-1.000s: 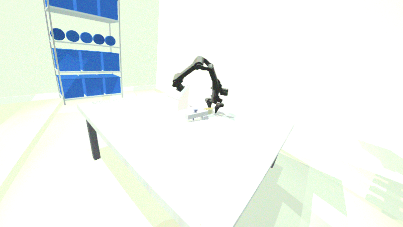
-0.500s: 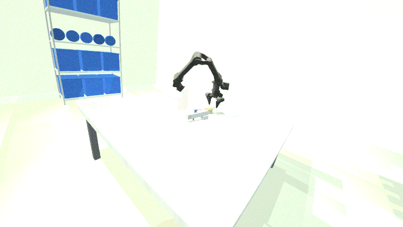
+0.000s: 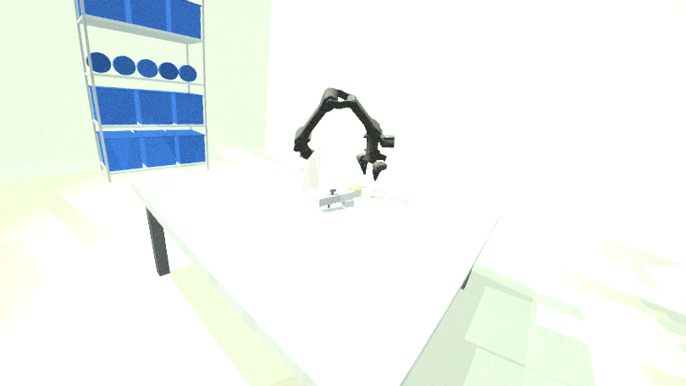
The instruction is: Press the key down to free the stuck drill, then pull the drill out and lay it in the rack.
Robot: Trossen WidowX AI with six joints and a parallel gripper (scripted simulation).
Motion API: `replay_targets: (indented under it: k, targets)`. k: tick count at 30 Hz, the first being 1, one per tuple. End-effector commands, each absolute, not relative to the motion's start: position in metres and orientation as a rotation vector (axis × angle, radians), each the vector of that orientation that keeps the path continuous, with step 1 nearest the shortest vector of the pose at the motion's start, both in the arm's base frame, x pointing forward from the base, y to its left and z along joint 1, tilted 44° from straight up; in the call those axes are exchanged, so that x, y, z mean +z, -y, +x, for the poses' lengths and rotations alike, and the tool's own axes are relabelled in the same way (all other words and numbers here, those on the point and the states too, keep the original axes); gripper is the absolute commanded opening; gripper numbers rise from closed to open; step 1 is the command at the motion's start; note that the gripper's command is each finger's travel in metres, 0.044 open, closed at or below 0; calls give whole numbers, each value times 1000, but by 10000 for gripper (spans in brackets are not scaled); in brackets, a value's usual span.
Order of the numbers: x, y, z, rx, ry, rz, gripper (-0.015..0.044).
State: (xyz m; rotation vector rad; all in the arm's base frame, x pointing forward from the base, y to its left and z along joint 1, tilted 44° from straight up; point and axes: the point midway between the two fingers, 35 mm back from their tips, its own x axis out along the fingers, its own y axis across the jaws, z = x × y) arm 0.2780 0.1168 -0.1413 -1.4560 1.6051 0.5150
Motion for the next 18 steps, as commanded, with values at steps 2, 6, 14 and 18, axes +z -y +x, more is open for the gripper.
replay_targets:
  k: [2,6,14,18]
  targets:
    - [-116,-154,323,481,-1437,-1205,440]
    - [-89,-180,354,466,-1310,-1012,440]
    - [-13,-222,414,471,-1045,-671,440]
    - [32,-235,438,488,-916,-542,440]
